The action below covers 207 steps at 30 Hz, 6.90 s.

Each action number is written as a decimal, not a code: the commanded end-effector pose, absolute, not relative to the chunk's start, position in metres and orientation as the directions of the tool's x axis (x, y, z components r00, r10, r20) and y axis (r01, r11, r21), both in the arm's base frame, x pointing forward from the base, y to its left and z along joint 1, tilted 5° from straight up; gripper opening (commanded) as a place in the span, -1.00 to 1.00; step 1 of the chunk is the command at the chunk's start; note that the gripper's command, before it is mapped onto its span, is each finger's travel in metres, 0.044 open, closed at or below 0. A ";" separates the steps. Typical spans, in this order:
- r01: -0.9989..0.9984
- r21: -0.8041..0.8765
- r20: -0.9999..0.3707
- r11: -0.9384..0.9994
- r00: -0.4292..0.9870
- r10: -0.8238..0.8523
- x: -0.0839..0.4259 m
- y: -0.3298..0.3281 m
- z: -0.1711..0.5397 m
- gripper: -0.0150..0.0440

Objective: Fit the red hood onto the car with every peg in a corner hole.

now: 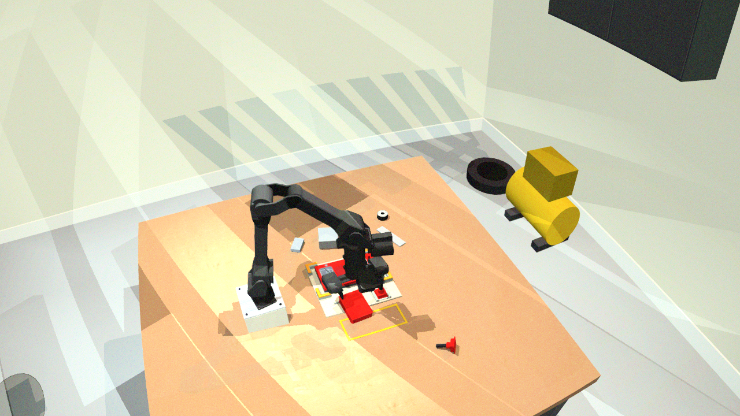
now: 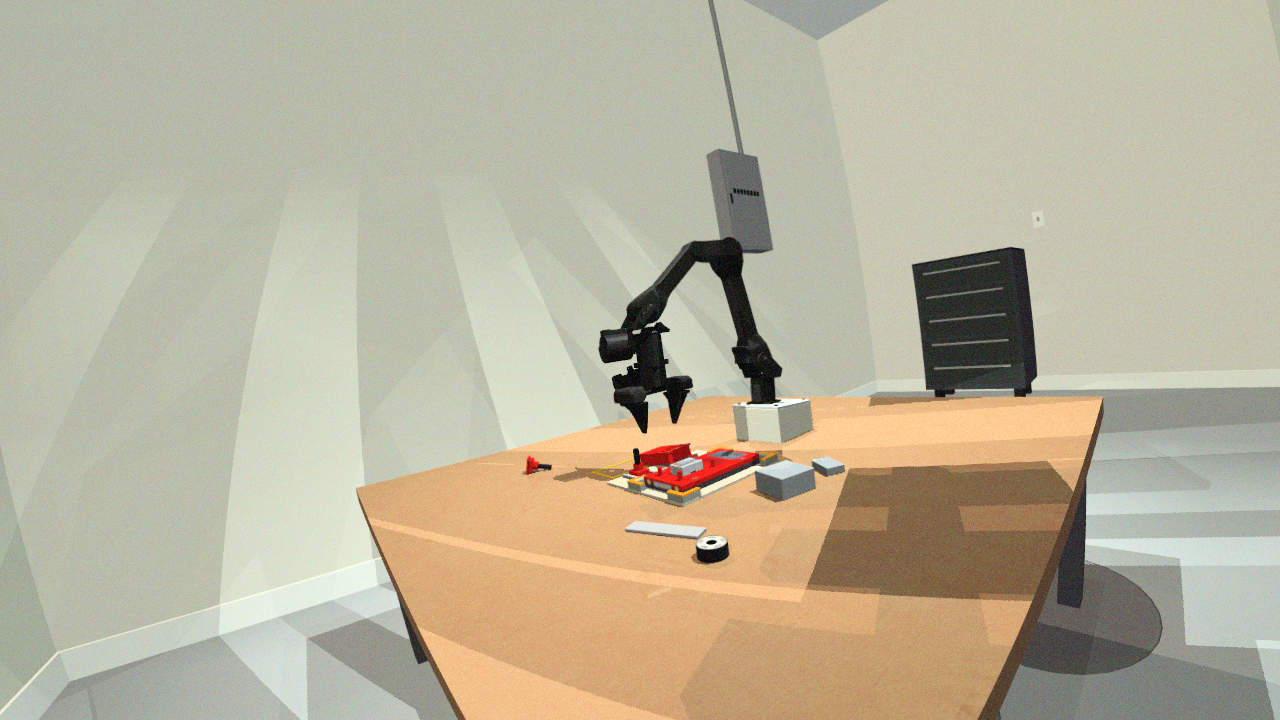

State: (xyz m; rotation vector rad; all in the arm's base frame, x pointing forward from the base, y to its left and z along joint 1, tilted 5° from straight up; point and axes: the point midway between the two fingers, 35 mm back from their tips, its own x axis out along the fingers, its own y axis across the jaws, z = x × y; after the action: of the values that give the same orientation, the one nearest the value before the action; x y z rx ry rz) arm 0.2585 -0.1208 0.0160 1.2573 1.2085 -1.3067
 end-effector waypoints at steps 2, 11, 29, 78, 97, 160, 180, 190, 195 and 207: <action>0.994 -0.056 -0.998 -0.092 -0.055 0.017 0.257 -0.120 0.010 1.00; 0.994 -0.056 -0.998 -0.092 -0.055 0.017 0.257 -0.120 0.002 1.00; 0.994 -0.057 -0.998 -0.092 -0.055 0.017 0.256 -0.119 -0.013 1.00; 0.994 -0.057 -0.998 -0.092 -0.056 0.017 0.252 -0.118 -0.041 1.00; 0.995 -0.053 -0.999 -0.088 -0.053 0.013 0.252 -0.118 -0.045 0.64; 0.840 0.001 -1.000 0.543 0.005 -0.005 0.306 -0.068 0.041 -0.49; 0.204 0.028 -0.995 0.979 0.096 0.008 0.352 0.014 0.045 -0.49; 0.204 0.028 -0.995 0.979 0.096 0.008 0.351 0.015 0.036 -0.49; 0.204 0.028 -0.995 0.979 0.096 0.008 0.353 0.016 0.009 -0.49; 0.204 0.028 -0.995 0.979 0.096 0.008 0.351 0.017 -0.006 -0.49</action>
State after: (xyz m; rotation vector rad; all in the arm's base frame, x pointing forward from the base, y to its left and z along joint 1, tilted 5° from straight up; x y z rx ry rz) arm 0.3514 0.0169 -0.0046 0.1715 1.4689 -0.1455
